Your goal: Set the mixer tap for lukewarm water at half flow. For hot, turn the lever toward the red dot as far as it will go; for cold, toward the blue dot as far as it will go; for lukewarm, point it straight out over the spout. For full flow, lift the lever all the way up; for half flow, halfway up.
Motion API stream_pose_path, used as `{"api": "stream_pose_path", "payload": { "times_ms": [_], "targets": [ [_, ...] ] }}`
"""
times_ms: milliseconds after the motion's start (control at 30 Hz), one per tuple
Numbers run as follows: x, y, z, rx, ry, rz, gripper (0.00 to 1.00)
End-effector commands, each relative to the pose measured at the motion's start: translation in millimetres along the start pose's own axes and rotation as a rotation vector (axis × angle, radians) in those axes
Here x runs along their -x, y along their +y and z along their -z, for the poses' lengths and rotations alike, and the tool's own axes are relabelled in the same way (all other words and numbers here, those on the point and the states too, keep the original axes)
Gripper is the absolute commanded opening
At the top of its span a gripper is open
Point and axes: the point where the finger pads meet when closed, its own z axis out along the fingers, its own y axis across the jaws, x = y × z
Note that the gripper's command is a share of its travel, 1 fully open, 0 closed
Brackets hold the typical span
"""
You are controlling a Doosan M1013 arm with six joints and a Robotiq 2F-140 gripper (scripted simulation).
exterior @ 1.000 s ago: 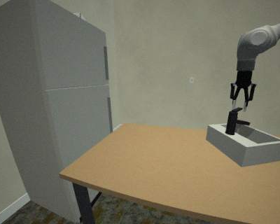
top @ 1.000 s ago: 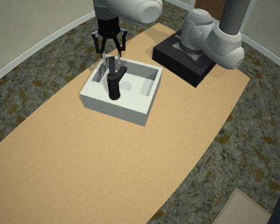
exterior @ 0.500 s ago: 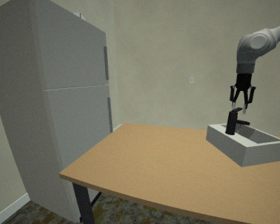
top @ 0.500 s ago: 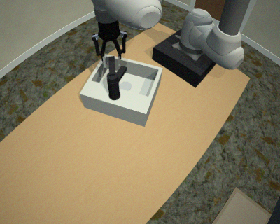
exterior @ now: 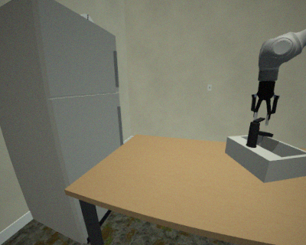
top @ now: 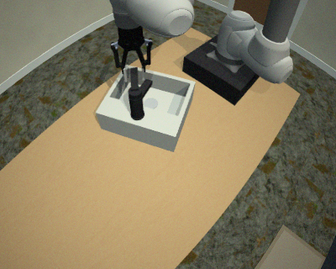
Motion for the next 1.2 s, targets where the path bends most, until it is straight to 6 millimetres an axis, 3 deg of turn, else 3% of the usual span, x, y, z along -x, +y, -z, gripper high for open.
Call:
{"api": "stream_pose_path", "payload": {
  "times_ms": [0,1067,1100,1167],
  "targets": [
    [0.0,0.0,0.1,0.0,0.0,0.0,0.37],
    [0.0,0.0,0.1,0.0,0.0,0.0,0.37],
    [0.0,0.0,0.1,0.0,0.0,0.0,0.0],
    [0.0,0.0,0.1,0.0,0.0,0.0,0.0]
  ]
}}
